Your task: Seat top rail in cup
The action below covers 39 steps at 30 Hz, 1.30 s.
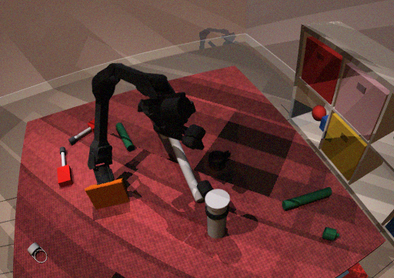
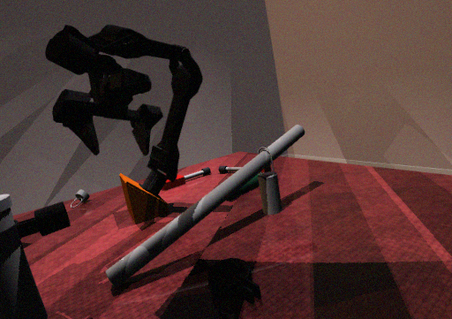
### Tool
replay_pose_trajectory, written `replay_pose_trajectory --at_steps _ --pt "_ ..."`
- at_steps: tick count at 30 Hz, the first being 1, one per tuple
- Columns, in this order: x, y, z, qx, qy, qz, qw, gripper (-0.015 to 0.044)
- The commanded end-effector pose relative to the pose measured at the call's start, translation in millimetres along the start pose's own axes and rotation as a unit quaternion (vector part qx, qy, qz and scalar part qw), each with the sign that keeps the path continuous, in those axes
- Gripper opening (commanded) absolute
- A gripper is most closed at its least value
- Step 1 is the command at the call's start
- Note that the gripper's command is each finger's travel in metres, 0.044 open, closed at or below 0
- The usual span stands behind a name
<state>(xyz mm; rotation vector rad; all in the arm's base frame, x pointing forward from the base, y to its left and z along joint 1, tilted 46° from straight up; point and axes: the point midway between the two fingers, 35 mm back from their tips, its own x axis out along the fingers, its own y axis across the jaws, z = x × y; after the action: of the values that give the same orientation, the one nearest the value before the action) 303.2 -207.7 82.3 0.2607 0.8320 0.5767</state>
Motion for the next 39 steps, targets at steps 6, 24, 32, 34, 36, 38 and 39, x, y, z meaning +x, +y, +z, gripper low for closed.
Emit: replay_pose_trajectory --at_steps 6,24,32,34,36,38,39 --pt "-30.6 38.7 19.9 0.297 0.013 -0.018 0.955 0.044" --pt "1.0 48.6 13.9 0.486 0.082 -0.008 0.87 0.044" --pt "53.2 73.1 -2.3 0.755 0.208 -0.076 0.618 0.044" --pt "63.6 79.4 -6.8 0.797 0.229 -0.106 0.548 0.044" --pt "67.2 81.7 -8.5 0.811 0.236 -0.117 0.523 0.044" --pt "67.2 81.7 -8.5 0.811 0.236 -0.117 0.523 0.044" --pt "67.2 81.7 -8.5 0.811 0.236 -0.117 0.523 0.044"
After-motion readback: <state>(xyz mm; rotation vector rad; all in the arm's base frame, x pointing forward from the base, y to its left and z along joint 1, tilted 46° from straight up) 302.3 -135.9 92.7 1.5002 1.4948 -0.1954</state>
